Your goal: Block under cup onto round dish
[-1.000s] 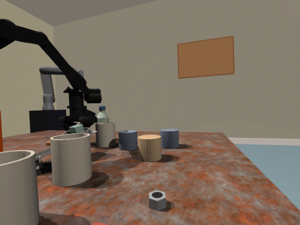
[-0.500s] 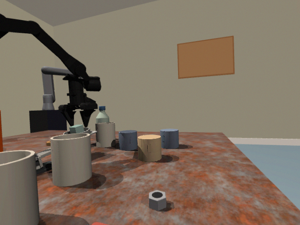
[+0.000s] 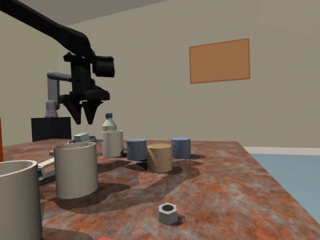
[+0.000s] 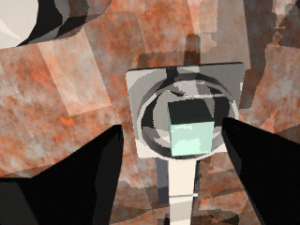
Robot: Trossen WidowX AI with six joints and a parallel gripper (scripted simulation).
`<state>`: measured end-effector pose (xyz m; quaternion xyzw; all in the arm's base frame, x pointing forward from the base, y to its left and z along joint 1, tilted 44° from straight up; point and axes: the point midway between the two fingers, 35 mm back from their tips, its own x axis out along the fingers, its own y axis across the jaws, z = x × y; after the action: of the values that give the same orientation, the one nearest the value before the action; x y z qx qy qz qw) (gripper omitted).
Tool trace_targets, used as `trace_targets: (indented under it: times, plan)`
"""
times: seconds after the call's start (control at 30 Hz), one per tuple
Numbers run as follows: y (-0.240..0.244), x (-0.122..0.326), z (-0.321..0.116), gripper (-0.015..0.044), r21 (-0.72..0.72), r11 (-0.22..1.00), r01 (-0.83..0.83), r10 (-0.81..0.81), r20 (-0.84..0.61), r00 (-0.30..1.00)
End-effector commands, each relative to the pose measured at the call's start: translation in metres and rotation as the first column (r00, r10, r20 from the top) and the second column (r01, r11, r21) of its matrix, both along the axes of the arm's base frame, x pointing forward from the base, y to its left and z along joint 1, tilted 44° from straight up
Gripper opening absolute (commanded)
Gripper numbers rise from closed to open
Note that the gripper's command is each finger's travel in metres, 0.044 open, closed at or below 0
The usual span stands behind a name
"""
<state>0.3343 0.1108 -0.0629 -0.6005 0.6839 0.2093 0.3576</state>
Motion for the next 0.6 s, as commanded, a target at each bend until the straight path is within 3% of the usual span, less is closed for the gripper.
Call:
trace_targets:
  times: [0.0, 0.57]
  plan:
    - [-0.017, 0.012, 0.020, 0.0260, -0.016, 1.000, -0.007, 0.007, -0.015, 1.000]
    - [-0.031, 0.012, 0.005, 0.0260, -0.017, 1.000, -0.007, 0.007, -0.015, 1.000]
